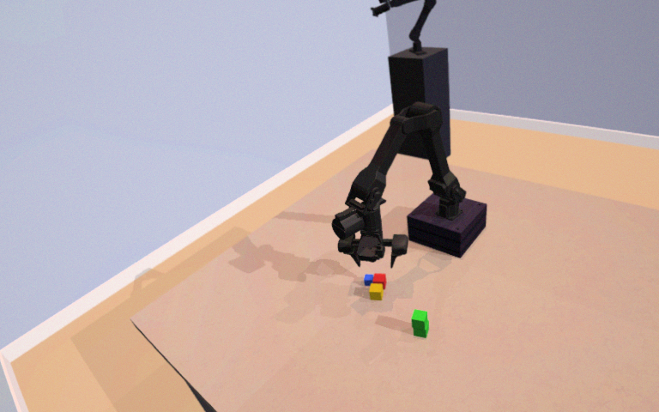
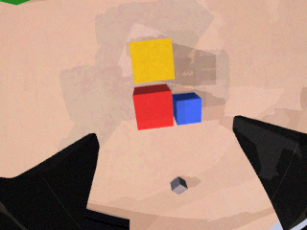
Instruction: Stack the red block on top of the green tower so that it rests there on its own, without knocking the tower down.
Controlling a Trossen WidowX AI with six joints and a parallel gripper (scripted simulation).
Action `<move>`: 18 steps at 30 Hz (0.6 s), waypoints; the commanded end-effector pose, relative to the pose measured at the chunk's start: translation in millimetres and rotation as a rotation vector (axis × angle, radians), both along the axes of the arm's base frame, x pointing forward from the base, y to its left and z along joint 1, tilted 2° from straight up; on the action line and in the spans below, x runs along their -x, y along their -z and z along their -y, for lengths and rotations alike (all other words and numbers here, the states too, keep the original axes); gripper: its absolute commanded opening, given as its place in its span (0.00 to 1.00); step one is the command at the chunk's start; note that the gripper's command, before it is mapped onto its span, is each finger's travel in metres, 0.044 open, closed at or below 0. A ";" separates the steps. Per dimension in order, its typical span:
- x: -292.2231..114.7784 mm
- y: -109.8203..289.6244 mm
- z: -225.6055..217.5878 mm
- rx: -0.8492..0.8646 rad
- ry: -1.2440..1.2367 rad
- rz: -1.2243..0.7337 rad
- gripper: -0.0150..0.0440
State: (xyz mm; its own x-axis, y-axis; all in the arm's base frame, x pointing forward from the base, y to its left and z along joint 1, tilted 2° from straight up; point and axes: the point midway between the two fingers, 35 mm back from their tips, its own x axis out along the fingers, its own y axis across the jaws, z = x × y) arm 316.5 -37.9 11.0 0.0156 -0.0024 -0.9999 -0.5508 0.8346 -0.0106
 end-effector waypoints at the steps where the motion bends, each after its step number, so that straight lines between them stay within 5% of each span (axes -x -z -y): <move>1: 4.9 25.1 -1.7 -0.007 0.006 -0.021 1.00; 18: 3.7 45.5 -2.9 -0.007 0.006 -0.021 1.00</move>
State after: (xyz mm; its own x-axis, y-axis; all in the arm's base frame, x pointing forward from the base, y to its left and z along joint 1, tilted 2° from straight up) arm 313.2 -35.8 -29.5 -0.0034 0.0001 -1.0000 -0.5508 0.8347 0.0020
